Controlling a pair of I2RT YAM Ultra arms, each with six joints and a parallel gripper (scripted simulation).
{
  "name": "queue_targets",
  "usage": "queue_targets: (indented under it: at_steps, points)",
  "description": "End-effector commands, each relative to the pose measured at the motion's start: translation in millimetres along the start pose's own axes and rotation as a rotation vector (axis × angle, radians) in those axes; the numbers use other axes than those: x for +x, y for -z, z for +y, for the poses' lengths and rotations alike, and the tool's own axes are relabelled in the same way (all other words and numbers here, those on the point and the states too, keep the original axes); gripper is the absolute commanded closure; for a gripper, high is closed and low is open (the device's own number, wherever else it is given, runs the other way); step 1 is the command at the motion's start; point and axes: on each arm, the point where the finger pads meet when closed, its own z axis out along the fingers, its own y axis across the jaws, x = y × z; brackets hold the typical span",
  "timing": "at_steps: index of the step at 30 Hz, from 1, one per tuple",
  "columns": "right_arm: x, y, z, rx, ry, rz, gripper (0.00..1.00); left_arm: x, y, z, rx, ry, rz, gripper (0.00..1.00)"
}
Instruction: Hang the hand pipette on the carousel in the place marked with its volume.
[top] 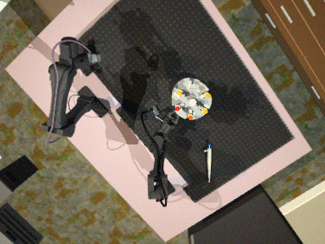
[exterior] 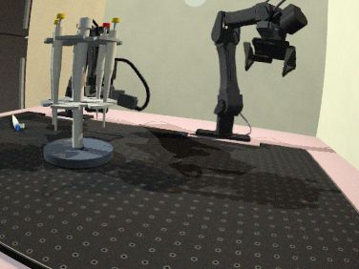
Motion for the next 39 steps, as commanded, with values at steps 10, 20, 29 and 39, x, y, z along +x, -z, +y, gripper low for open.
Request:
queue_targets:
  at_steps: [10, 20, 29, 39]
  points:
    - [3, -8, -23, 0.056, -0.043, 0.012, 1.0, -7, 4, 3, -0.008, -0.016, -0.029, 0.0]
    - [3, -8, -23, 0.056, -0.043, 0.012, 1.0, -7, 4, 3, -0.008, -0.016, -0.029, 0.0]
    - [14, -1, -14, 0.036, -0.022, -0.135, 1.0, -7, 4, 3, -0.008, -0.016, -0.029, 0.0]
    - [19, -1, -14, 0.036, -0.021, -0.171, 1.0, -7, 4, 3, -0.008, -0.016, -0.029, 0.0]
